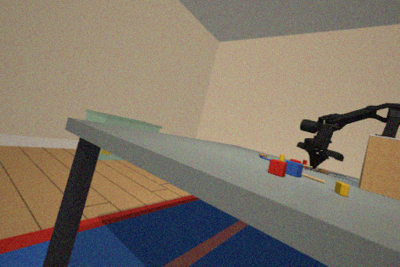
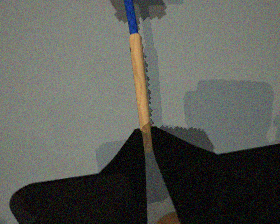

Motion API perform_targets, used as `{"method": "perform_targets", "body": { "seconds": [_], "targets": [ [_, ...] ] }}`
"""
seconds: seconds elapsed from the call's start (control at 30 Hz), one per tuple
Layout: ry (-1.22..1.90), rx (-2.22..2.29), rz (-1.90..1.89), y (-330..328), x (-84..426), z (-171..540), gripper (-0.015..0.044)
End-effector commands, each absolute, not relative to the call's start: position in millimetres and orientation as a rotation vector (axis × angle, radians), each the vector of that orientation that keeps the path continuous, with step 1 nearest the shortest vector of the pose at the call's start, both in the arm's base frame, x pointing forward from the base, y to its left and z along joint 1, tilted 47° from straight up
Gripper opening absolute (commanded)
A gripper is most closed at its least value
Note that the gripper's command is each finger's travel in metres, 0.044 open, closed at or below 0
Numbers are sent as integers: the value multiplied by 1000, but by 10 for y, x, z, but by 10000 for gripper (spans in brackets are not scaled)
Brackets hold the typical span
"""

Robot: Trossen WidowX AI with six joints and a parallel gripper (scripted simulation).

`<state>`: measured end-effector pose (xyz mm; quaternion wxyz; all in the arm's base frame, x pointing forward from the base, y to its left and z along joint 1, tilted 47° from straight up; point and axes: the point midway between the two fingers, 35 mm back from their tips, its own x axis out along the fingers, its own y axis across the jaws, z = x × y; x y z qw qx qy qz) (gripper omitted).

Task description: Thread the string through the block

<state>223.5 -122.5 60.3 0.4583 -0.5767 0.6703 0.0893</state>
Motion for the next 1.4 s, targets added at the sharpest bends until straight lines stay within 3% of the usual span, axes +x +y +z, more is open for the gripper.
{"method": "perform_targets", "body": {
  "seconds": [0.0, 1.37],
  "targets": [
    [1659, -1424, 224, -1239, 2197, 609, 0],
    [1713, -1351, 254, -1412, 2154, 641, 0]
  ]
}}
